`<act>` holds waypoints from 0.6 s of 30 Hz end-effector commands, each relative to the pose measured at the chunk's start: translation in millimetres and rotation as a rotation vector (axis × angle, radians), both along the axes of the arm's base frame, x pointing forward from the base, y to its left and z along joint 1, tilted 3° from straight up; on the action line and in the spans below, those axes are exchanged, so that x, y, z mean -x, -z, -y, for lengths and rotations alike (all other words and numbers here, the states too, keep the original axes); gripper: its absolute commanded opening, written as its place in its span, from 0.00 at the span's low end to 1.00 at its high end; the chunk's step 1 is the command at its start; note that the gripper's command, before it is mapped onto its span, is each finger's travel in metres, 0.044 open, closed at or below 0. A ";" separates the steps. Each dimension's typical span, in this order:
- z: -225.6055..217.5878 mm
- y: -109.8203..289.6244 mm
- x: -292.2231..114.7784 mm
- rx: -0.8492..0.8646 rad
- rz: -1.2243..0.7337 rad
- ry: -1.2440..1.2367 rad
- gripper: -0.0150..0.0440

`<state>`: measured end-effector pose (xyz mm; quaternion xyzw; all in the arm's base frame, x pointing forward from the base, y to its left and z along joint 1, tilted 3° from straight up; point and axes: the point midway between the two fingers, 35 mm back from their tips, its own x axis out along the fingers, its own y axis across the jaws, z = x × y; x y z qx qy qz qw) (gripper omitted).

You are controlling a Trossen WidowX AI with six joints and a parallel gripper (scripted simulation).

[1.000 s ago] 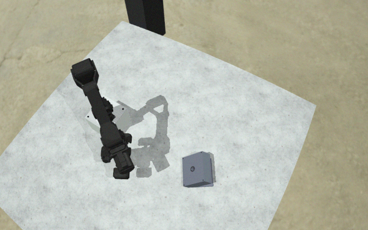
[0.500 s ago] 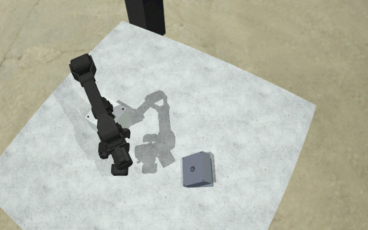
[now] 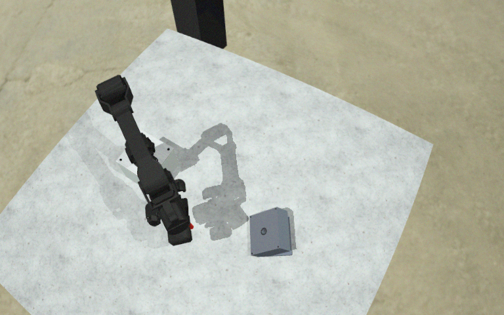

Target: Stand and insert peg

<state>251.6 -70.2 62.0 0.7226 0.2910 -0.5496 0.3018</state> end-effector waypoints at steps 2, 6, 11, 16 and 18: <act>-7.8 -5.0 -19.4 -0.021 0.079 -0.084 0.25; -13.8 -7.7 -31.0 -0.034 0.130 -0.140 0.25; -21.8 -11.7 -44.9 -0.050 0.194 -0.211 0.25; -30.2 -16.2 -58.2 -0.064 0.259 -0.283 0.25; -33.7 -18.2 -63.3 -0.069 0.285 -0.312 0.25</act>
